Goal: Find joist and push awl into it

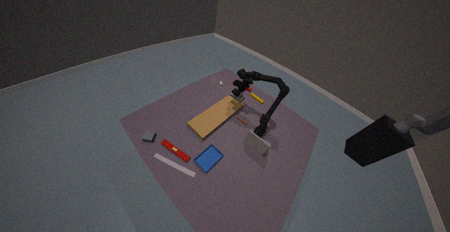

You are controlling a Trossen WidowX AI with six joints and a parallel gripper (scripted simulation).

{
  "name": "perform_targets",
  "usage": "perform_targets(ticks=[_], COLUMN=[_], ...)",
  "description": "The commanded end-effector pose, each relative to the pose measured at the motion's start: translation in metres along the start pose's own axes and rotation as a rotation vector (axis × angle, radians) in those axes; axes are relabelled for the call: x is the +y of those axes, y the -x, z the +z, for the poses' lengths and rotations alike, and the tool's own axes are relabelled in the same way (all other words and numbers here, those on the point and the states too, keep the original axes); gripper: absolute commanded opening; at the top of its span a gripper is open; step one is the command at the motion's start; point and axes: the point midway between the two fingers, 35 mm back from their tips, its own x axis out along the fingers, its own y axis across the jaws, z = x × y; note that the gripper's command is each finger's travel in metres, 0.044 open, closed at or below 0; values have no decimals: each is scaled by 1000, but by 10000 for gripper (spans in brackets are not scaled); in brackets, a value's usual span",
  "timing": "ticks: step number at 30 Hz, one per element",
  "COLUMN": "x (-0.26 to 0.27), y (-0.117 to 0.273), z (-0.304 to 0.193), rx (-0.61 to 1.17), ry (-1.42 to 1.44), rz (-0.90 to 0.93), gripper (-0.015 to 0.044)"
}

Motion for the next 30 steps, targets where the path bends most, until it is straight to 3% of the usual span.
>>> perform_targets(ticks=[1, 30], x=[1, 1], y=[1, -45], z=[11, 0], rx=[-12, -12], ry=[-26, -27], rz=[-9, -10], gripper=[0, 0])
